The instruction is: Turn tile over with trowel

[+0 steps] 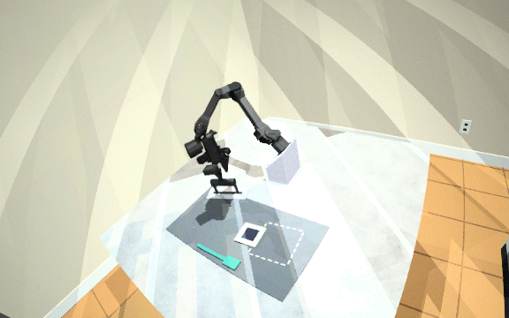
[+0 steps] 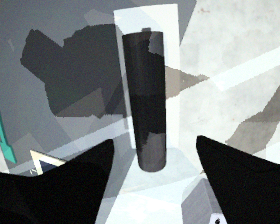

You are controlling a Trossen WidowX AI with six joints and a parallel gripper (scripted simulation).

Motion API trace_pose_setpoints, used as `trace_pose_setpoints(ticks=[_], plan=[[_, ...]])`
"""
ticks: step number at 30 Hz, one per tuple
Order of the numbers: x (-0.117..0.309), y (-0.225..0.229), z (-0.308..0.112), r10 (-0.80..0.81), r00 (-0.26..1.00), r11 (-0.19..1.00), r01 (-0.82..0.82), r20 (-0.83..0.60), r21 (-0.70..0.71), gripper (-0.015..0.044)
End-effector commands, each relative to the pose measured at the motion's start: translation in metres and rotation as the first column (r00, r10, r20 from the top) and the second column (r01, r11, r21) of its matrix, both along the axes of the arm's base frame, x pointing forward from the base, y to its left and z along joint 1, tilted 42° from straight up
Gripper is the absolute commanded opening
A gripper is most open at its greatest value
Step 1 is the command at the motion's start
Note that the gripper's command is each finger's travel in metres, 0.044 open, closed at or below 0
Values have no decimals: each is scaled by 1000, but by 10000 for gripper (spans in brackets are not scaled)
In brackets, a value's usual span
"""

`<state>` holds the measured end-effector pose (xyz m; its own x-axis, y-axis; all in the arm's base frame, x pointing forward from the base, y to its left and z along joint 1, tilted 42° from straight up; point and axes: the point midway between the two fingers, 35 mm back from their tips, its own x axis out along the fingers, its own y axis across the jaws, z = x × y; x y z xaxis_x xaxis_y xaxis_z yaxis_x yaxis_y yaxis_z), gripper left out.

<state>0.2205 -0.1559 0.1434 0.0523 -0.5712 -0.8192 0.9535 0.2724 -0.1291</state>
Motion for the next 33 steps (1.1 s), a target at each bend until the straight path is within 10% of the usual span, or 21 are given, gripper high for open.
trace_pose_setpoints(ticks=[1, 14, 33], plan=[[-8, -4, -11, 30, 999, 995, -34, 44, 92, 300], [-22, -14, -26, 200, 925, 939, -275, 324, 206, 300], [-39, -22, -17, 434, 710, 862, -506, 554, -26, 300]])
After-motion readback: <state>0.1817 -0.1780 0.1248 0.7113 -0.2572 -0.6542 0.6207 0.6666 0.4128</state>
